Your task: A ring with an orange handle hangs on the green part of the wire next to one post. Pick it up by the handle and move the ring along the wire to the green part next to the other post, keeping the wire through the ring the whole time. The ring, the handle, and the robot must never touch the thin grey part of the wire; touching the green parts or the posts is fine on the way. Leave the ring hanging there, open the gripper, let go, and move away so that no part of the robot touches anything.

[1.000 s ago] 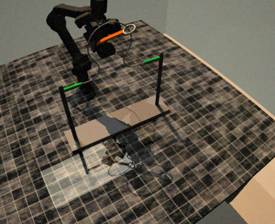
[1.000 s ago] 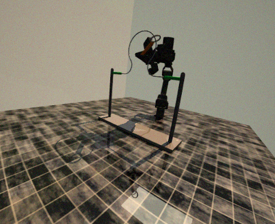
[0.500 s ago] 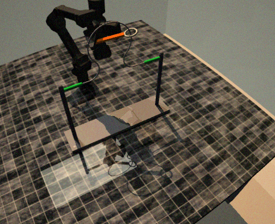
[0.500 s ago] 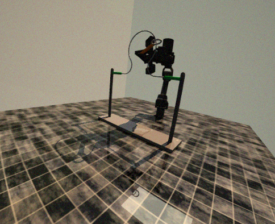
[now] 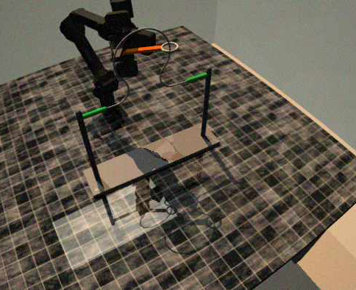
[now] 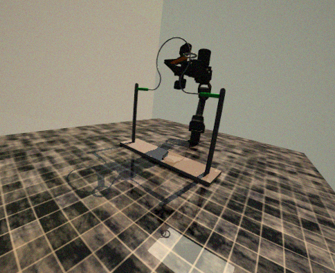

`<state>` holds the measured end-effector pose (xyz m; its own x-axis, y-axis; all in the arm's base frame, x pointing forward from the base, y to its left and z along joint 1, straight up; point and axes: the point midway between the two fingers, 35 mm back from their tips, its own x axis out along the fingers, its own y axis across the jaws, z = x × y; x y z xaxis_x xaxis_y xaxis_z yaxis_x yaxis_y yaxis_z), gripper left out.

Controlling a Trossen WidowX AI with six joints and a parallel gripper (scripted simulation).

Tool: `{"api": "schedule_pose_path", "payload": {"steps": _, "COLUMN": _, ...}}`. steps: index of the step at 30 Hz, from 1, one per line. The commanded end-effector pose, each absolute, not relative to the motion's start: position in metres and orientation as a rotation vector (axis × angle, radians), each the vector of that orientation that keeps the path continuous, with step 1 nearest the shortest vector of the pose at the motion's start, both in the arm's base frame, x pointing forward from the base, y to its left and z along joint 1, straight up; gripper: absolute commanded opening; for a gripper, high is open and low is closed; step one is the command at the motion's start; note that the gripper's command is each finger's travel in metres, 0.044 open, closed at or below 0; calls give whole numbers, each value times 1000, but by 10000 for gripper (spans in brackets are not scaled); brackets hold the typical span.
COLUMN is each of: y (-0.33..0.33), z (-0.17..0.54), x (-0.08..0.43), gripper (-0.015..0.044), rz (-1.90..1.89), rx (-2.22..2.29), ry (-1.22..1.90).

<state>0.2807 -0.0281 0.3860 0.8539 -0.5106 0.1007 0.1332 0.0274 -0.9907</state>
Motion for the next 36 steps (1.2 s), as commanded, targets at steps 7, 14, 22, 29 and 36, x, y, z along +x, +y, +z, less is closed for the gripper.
{"api": "schedule_pose_path", "payload": {"steps": 7, "y": -28, "z": 390, "x": 281, "gripper": -150, "rz": -532, "rx": -1595, "ry": 297}}
{"api": "schedule_pose_path", "payload": {"steps": 14, "y": -28, "z": 394, "x": 281, "gripper": -150, "rz": -551, "rx": -1686, "ry": 280}}
{"api": "schedule_pose_path", "payload": {"steps": 22, "y": -27, "z": 398, "x": 281, "gripper": -150, "rz": -571, "rx": -1790, "ry": 260}}
{"api": "schedule_pose_path", "payload": {"steps": 29, "y": -26, "z": 401, "x": 281, "gripper": -150, "rz": -589, "rx": -1880, "ry": 241}}
{"api": "schedule_pose_path", "payload": {"steps": 36, "y": -25, "z": 404, "x": 281, "gripper": -150, "rz": -605, "rx": -1965, "ry": 223}}
